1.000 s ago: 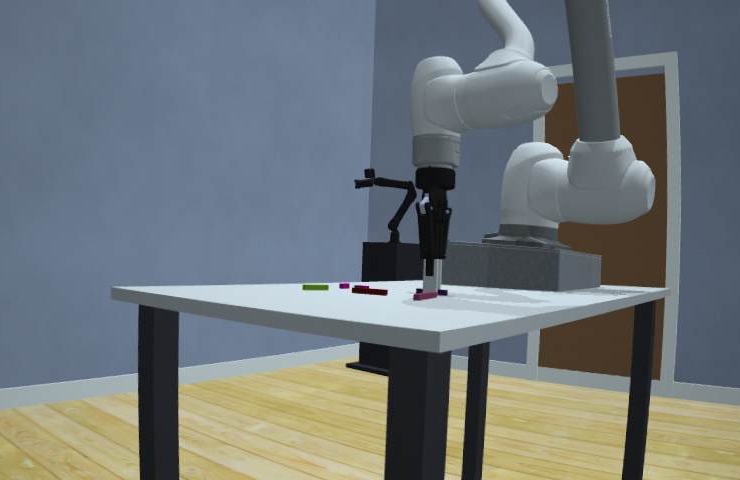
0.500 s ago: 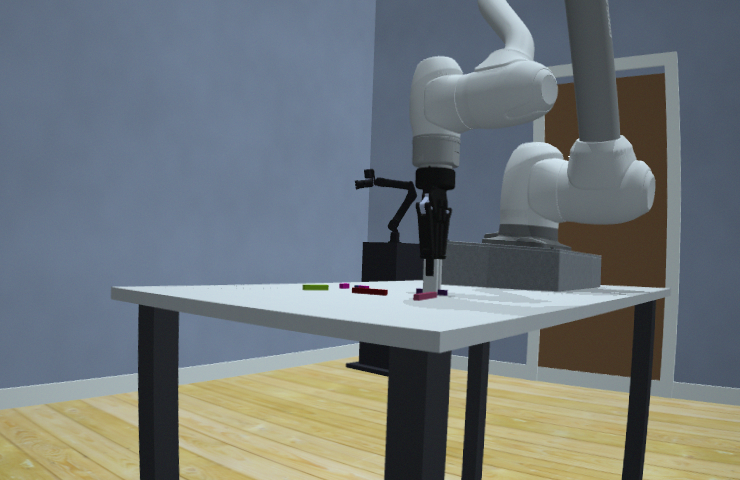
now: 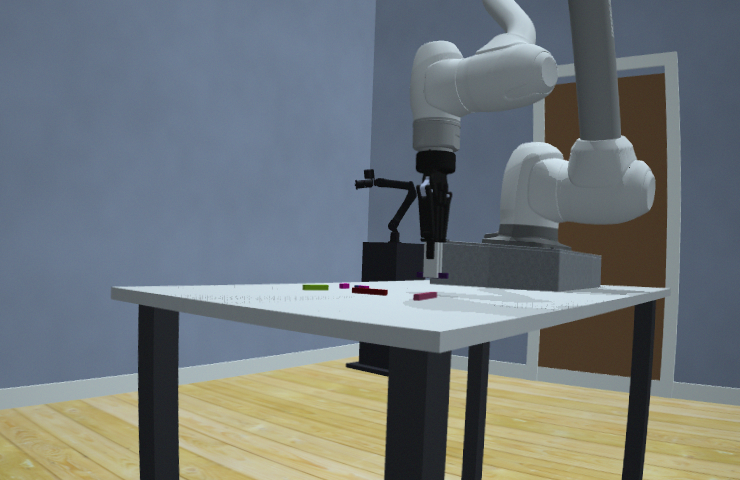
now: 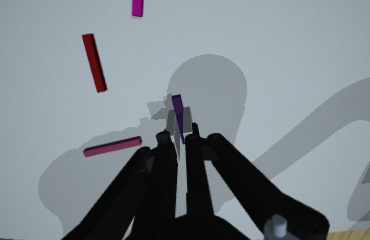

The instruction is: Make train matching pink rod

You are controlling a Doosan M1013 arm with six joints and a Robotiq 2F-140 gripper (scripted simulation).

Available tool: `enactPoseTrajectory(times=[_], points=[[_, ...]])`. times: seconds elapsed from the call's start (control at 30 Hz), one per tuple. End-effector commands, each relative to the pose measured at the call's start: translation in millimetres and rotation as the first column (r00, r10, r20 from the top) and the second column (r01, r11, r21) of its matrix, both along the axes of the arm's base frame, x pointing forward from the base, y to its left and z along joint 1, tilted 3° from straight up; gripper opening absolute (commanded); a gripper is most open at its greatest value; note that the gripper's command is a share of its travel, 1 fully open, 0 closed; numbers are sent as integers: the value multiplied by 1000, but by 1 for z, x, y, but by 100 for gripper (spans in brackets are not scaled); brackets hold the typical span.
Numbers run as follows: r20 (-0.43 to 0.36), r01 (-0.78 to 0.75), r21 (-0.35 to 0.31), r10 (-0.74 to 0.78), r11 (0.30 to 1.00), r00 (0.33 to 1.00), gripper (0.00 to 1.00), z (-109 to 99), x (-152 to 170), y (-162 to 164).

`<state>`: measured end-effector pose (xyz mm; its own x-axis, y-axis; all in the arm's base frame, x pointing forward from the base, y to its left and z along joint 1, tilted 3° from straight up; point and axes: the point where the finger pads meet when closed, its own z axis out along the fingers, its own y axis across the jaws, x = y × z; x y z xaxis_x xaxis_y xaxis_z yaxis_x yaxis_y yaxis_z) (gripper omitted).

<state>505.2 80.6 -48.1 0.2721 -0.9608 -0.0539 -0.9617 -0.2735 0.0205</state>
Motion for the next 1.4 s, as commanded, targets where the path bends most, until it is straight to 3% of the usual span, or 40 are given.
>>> enactPoseTrajectory(times=[0.0,0.17,0.3,0.67,0.87,0.93,1.0,1.37], points=[[0,0,0,0,1000,1000,3,24,1,-1],[0,0,0,0,1000,1000,3,57,2,-3],[0,0,0,0,1000,1000,3,68,2,-3],[-1,4,0,-4,1000,1000,3,69,3,-4],[-11,243,-10,-243,970,970,3,65,47,-59],[-11,243,-10,-243,970,970,3,65,47,-59],[-14,322,-13,-322,947,947,3,64,61,-79],[-14,333,-14,-333,943,943,3,63,63,-82]])
